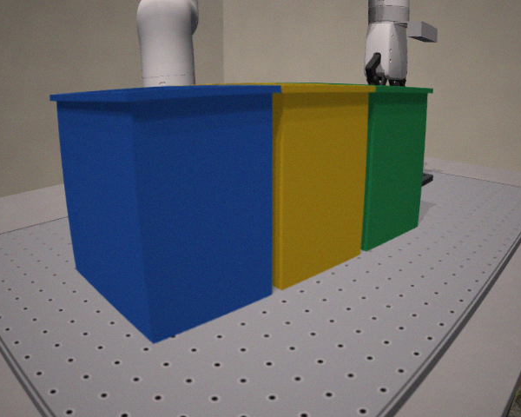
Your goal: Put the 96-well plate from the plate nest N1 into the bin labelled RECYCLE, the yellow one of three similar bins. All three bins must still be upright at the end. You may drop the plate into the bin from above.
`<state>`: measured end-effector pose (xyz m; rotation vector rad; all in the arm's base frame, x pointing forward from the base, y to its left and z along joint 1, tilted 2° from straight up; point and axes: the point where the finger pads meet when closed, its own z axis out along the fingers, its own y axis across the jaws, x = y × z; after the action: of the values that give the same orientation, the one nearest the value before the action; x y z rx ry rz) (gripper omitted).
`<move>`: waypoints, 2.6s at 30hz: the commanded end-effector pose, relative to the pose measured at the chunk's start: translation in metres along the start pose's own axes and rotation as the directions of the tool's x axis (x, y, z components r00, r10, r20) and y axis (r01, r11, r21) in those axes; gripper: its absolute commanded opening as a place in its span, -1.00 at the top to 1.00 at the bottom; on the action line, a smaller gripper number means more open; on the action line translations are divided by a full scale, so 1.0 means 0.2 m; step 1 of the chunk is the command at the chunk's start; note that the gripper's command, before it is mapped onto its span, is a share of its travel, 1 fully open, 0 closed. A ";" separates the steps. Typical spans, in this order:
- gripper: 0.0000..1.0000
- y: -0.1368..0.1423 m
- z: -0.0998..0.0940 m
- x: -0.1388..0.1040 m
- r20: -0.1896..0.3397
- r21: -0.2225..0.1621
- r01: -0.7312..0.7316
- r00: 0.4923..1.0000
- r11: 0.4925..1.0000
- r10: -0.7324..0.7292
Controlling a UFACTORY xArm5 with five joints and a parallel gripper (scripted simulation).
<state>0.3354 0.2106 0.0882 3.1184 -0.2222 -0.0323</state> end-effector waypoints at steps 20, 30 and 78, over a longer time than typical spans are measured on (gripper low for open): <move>1.00 0.00 -0.19 0.00 -0.003 0.002 0.000 1.000 1.000 0.000; 1.00 0.00 -0.25 0.00 -0.003 0.002 0.000 1.000 1.000 0.000; 1.00 -0.01 -0.56 0.00 -0.003 0.002 0.000 1.000 1.000 0.000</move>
<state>0.3373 0.2127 0.1983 3.1182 -0.2222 -0.0325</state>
